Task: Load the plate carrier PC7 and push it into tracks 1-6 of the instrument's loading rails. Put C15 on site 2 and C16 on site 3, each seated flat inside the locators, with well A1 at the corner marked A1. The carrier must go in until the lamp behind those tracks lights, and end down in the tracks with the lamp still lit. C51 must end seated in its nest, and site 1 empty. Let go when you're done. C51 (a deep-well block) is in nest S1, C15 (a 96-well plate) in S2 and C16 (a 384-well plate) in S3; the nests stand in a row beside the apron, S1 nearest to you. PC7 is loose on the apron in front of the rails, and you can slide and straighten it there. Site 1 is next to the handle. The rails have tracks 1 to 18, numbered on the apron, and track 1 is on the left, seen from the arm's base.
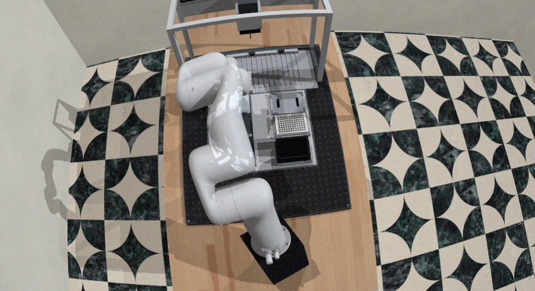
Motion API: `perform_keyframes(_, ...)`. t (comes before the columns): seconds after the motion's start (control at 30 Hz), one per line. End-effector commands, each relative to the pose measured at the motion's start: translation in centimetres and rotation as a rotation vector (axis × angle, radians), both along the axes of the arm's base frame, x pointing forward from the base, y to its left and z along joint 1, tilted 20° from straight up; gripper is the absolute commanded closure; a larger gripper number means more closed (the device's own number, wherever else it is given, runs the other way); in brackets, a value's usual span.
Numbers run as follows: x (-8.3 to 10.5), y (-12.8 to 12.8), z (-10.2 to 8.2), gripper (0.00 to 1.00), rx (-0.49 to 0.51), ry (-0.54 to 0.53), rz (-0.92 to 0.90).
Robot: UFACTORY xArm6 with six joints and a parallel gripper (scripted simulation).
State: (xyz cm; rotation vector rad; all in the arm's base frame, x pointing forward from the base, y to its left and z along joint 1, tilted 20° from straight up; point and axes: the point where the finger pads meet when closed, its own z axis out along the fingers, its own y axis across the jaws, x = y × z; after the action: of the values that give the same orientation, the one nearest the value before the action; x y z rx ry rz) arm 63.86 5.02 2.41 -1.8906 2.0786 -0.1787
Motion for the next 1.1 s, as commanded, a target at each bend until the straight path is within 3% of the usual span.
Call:
perform_keyframes(0.0,0.2,0.0,-0.1,1.00,0.000,-0.003,0.000)
perform_keyframes(1.07,0.5,0.2,-1.1,1.00,0.000,-0.003,0.000)
